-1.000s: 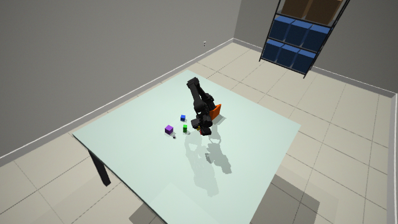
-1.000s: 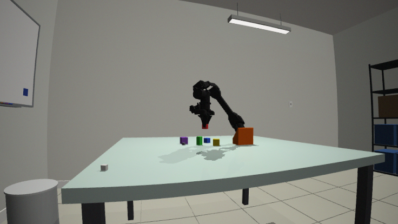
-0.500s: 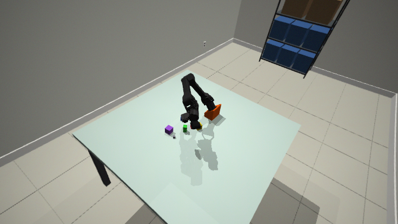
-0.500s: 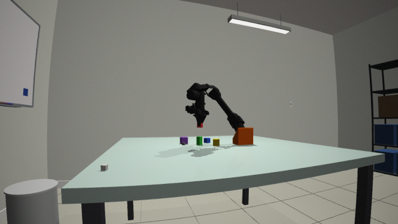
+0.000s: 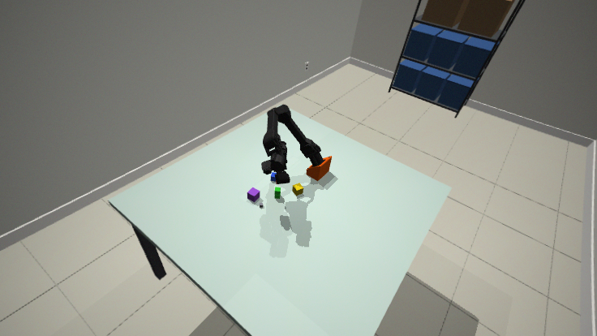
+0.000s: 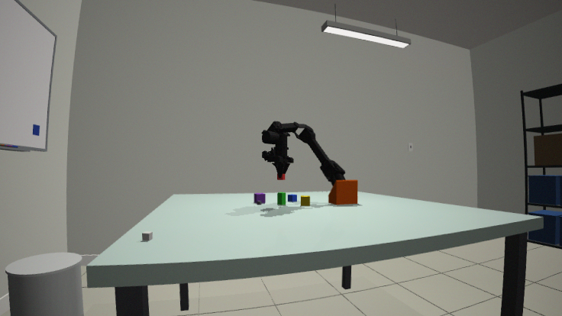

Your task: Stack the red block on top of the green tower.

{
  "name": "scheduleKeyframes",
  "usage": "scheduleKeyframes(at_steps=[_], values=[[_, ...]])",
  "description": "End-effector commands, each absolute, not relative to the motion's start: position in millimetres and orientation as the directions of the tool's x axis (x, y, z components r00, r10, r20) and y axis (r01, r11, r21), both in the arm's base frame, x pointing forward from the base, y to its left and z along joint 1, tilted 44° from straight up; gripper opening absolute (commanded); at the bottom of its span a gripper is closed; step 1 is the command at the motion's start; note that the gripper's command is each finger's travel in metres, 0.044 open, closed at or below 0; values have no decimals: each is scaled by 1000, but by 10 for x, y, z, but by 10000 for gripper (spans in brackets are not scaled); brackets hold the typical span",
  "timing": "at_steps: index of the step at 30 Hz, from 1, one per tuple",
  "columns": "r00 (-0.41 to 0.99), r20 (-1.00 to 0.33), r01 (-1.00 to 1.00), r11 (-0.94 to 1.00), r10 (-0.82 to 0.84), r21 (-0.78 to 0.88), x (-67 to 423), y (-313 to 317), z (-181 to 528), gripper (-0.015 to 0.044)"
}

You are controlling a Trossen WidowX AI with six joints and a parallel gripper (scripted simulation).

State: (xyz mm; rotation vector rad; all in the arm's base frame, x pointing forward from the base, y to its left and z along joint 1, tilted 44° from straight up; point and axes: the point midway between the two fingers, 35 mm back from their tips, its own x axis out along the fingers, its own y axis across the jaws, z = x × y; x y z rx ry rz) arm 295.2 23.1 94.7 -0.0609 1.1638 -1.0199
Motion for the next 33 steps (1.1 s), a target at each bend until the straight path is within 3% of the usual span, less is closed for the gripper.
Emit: scheduleKeyframes(at_steps=[1, 33], values=[[22, -722, 622, 574, -692, -532, 2901, 164, 991, 0], [23, -720, 623, 573, -694, -533, 2909, -261, 553, 0]])
